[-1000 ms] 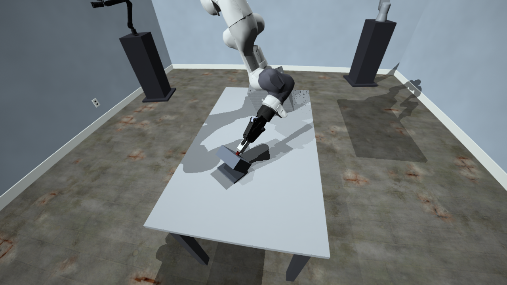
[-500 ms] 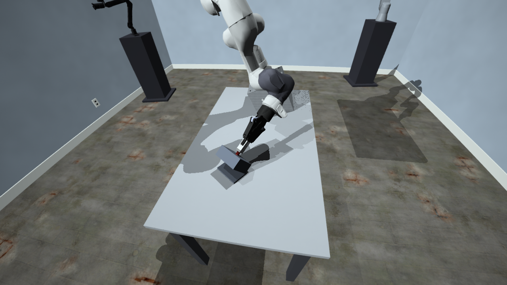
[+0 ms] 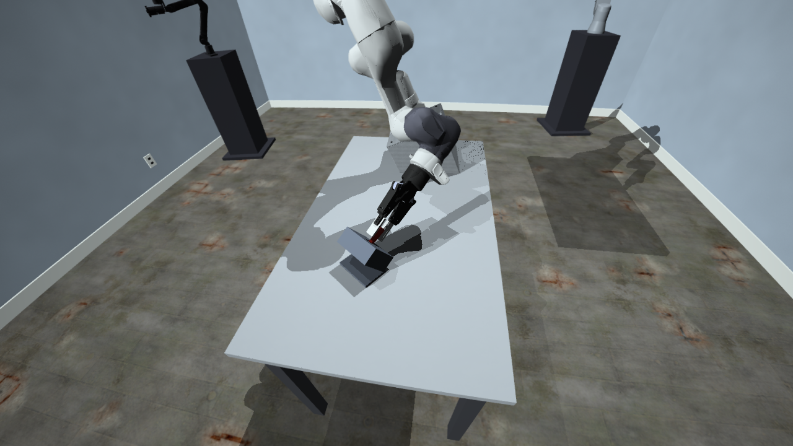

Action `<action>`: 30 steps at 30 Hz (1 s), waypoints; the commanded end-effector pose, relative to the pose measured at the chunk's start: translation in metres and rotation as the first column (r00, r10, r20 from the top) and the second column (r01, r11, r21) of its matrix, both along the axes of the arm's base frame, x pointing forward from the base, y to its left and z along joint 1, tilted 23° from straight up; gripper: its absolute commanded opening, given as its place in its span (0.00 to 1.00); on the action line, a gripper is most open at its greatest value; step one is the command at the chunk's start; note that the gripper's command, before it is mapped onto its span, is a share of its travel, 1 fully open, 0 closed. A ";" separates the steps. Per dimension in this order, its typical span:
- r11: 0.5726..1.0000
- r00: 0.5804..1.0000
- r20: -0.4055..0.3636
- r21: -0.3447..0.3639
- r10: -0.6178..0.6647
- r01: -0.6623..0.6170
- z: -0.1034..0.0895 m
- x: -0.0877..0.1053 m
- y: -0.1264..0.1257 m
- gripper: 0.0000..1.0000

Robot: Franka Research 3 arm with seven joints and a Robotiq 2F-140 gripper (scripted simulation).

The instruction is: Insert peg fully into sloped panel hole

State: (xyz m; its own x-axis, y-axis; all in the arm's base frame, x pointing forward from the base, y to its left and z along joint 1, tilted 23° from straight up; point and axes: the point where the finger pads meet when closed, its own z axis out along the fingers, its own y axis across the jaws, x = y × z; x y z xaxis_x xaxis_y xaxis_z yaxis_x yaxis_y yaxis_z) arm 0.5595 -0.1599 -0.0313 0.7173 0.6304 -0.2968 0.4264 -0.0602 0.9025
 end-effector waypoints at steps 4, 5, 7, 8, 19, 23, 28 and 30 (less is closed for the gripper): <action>1.000 1.000 0.000 0.000 0.000 0.000 0.000 0.000 0.000 0.37; 1.000 1.000 0.000 0.000 0.000 0.000 0.000 0.000 0.000 0.39; 1.000 1.000 0.000 0.000 0.000 0.000 0.000 0.000 0.000 0.43; 1.000 1.000 0.000 0.000 0.000 0.000 0.000 0.000 0.000 0.45; 1.000 1.000 -0.002 -0.001 0.001 -0.001 0.005 -0.007 0.014 0.61; 1.000 1.000 -0.003 -0.001 0.002 -0.002 0.009 -0.014 0.025 0.68; 1.000 1.000 -0.004 0.000 0.002 -0.002 0.015 -0.023 0.038 0.77; 1.000 1.000 -0.005 0.000 0.003 -0.003 0.017 -0.027 0.043 0.80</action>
State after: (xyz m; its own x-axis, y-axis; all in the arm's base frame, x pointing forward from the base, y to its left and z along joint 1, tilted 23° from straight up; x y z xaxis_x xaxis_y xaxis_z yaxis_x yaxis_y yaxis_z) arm 0.5384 -0.1212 -0.0200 0.7099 0.6397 -0.2947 0.4313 -0.0641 0.8999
